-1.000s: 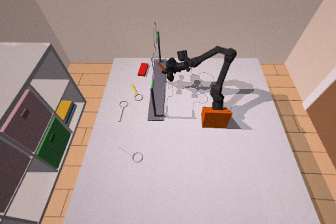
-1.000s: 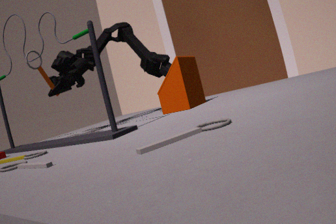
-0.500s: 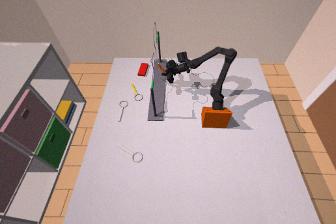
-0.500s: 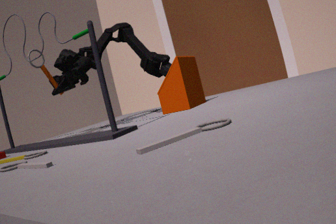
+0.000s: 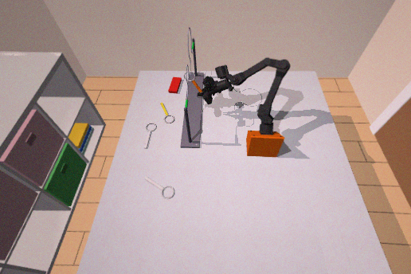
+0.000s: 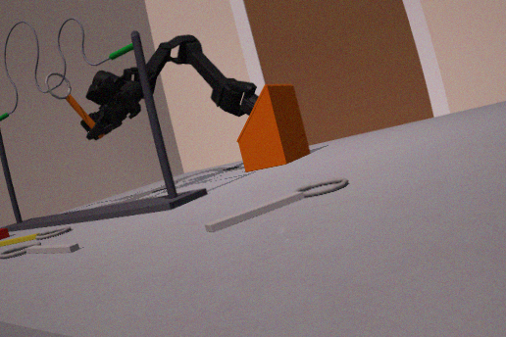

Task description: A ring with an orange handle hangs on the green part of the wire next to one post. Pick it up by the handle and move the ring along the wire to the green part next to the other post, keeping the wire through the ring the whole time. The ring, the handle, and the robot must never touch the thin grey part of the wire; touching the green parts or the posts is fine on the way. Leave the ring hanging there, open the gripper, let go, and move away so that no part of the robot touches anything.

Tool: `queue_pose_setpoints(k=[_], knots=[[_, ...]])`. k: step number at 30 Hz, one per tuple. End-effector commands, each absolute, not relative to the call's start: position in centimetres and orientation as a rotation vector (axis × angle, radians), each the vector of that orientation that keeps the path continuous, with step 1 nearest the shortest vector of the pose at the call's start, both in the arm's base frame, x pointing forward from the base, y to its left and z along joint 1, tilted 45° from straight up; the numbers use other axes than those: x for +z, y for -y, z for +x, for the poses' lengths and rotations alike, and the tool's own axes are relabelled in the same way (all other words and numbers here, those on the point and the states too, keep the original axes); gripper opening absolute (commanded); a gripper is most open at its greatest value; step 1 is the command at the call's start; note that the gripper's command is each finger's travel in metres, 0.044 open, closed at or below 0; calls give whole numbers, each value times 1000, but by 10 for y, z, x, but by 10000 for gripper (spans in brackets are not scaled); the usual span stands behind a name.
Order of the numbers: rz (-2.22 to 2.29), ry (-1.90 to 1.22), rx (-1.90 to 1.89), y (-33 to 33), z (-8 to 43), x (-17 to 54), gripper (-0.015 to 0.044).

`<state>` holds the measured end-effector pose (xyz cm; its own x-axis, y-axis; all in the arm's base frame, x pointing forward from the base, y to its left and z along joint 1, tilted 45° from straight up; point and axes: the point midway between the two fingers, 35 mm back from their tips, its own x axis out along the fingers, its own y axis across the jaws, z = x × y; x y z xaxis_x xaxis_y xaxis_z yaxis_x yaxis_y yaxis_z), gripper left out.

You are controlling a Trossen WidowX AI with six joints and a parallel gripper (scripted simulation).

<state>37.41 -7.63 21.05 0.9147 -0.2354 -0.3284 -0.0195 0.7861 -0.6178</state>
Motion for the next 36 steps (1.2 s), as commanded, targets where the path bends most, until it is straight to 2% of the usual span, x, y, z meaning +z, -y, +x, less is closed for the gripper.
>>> queue_pose_setpoints(k=[1, 36], knots=[[-603, -417, -105, 67, 373, 204, -150], [202, -542, 108, -54, 353, 188, -150]])
